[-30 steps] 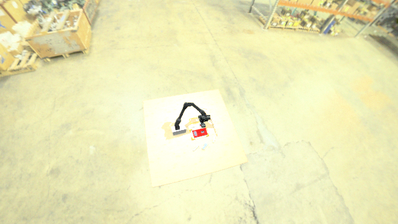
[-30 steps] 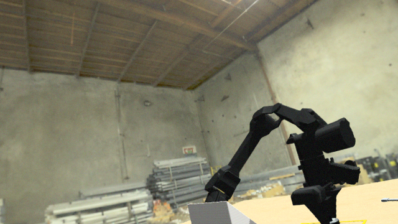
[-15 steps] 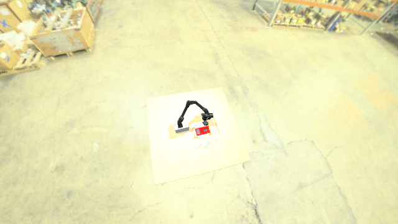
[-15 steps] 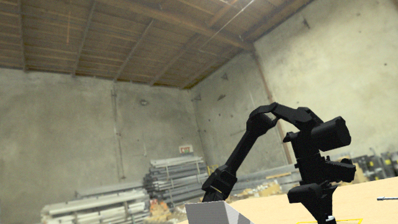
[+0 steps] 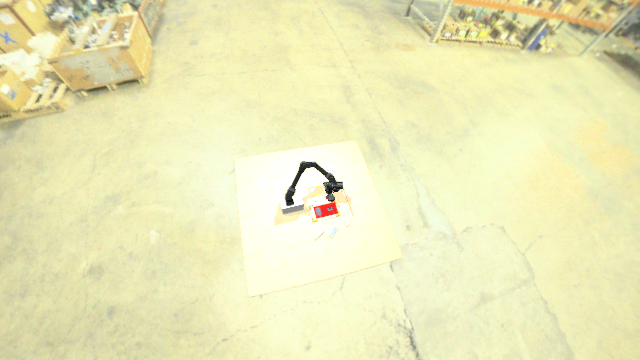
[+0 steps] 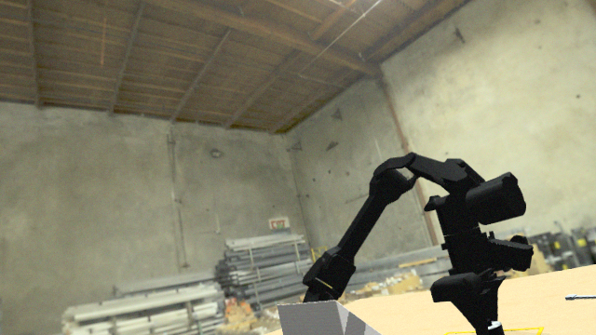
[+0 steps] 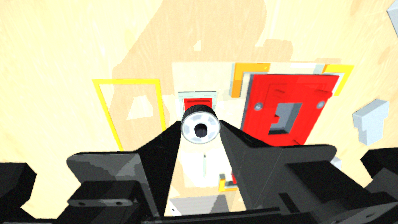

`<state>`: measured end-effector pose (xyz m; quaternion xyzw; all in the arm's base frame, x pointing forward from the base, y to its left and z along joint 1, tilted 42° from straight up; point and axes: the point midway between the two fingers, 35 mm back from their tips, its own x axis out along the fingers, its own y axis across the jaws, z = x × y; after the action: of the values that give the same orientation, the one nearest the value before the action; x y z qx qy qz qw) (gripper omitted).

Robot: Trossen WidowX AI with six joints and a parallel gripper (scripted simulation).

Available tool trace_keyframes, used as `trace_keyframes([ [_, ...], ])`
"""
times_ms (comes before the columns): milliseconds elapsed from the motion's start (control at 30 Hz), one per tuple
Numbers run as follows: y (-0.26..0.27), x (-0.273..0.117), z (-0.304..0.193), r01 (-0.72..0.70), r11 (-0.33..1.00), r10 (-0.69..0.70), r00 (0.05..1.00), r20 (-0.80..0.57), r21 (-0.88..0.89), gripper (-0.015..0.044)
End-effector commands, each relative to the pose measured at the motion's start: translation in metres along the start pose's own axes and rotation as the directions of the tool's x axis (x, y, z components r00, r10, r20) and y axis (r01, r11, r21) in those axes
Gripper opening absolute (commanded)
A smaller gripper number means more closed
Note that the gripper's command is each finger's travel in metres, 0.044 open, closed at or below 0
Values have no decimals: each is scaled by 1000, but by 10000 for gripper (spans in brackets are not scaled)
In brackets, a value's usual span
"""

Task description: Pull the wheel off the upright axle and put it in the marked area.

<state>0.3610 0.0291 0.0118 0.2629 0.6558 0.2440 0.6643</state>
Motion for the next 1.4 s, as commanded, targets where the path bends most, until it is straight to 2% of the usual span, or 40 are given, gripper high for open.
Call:
trace_keyframes([
  [0, 0, -5, 1, 2, 1000, -2, 1000, 4, 0, 0],
  [1367, -1, -18, 1, 1, 1000, -1, 1000, 6, 3, 0],
])
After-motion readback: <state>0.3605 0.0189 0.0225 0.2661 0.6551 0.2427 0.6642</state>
